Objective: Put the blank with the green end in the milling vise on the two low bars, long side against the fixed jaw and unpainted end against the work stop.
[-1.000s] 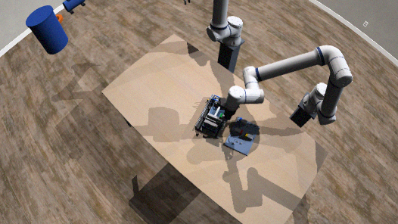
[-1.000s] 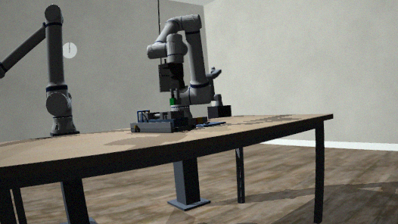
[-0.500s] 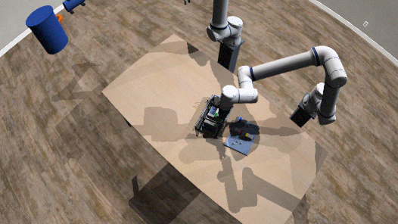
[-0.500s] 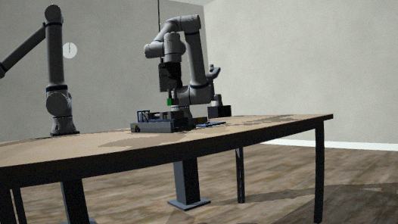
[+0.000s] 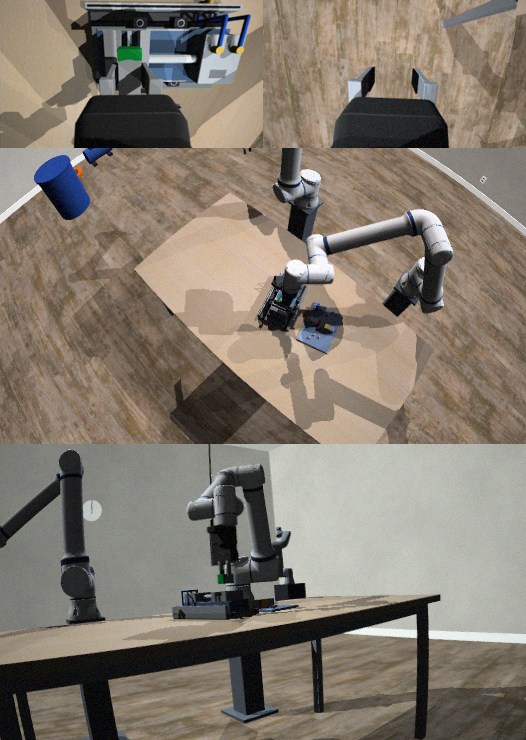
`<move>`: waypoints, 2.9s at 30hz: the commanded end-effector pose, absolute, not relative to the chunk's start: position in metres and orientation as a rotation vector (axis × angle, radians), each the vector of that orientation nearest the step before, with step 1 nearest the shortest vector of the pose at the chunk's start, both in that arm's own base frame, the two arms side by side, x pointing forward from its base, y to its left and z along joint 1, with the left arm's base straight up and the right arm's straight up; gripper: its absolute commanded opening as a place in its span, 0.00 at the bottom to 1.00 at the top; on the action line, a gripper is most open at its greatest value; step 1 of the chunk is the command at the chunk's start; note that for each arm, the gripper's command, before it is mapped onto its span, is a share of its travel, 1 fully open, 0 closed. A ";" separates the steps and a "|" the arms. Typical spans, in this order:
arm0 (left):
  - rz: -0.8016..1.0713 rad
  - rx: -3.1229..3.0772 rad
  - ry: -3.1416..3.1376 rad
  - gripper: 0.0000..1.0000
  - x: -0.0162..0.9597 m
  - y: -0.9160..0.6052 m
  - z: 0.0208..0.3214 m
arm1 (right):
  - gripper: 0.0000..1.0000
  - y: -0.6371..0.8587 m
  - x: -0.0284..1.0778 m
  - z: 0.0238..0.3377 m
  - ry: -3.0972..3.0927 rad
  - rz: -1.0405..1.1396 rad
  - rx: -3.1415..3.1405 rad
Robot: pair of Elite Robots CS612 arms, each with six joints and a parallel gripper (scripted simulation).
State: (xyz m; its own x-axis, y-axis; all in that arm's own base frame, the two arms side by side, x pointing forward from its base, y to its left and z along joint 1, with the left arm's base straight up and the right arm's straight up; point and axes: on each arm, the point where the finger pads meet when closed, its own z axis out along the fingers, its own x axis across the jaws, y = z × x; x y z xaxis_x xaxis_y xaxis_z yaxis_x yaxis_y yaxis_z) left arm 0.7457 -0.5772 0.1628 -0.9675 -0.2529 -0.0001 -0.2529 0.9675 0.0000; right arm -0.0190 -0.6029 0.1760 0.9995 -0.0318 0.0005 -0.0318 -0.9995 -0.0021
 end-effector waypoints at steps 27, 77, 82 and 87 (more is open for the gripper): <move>-0.003 -0.400 3.115 0.00 0.752 -0.585 0.144 | 1.00 -0.604 -0.019 0.177 0.050 0.000 -3.141; -0.003 -0.400 3.115 0.00 0.752 -0.585 0.139 | 1.00 -0.604 -0.019 0.177 0.050 0.000 -3.141; -0.003 -0.400 3.115 0.00 0.752 -0.585 0.138 | 1.00 -0.604 -0.019 0.177 0.050 0.000 -3.141; -0.003 -0.400 3.115 0.00 0.752 -0.585 0.138 | 1.00 -0.604 -0.019 0.177 0.050 0.000 -3.141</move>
